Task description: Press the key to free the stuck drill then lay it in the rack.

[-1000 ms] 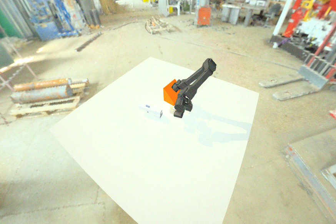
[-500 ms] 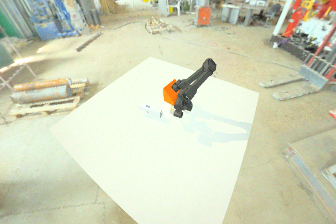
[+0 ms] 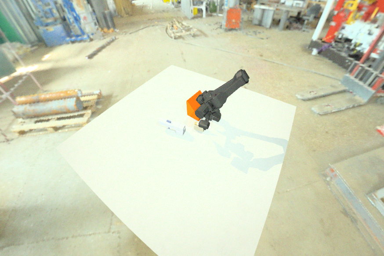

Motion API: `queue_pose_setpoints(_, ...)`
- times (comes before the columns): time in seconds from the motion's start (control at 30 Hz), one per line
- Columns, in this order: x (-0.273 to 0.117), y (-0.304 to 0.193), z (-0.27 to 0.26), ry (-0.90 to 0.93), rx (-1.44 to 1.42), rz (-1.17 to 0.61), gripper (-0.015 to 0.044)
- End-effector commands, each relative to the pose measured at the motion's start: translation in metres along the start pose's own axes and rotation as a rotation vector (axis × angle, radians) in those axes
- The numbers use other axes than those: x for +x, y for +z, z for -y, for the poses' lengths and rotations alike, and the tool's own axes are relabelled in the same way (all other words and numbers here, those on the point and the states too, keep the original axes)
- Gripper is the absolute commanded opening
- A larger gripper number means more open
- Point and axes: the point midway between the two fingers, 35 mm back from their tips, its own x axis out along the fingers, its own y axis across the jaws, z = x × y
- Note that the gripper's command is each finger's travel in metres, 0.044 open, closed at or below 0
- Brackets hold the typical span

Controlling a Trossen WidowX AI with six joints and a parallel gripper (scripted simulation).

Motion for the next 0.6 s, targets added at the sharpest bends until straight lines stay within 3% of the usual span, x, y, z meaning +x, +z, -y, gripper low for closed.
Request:
queue_pose_setpoints(0.0,-0.016,0.002,0.003,-0.006,-0.008,0.002,0.044)
queue_pose_setpoints(0.23,-0.021,-0.002,0.001,0.003,-0.056,-0.059,0.044)
queue_pose_setpoints(0.4,-0.052,-0.018,0.004,-0.03,-0.442,-0.498,0.044)
queue_pose_setpoints(0.57,-0.112,-0.015,0.017,-0.178,-0.727,-0.945,0.044)
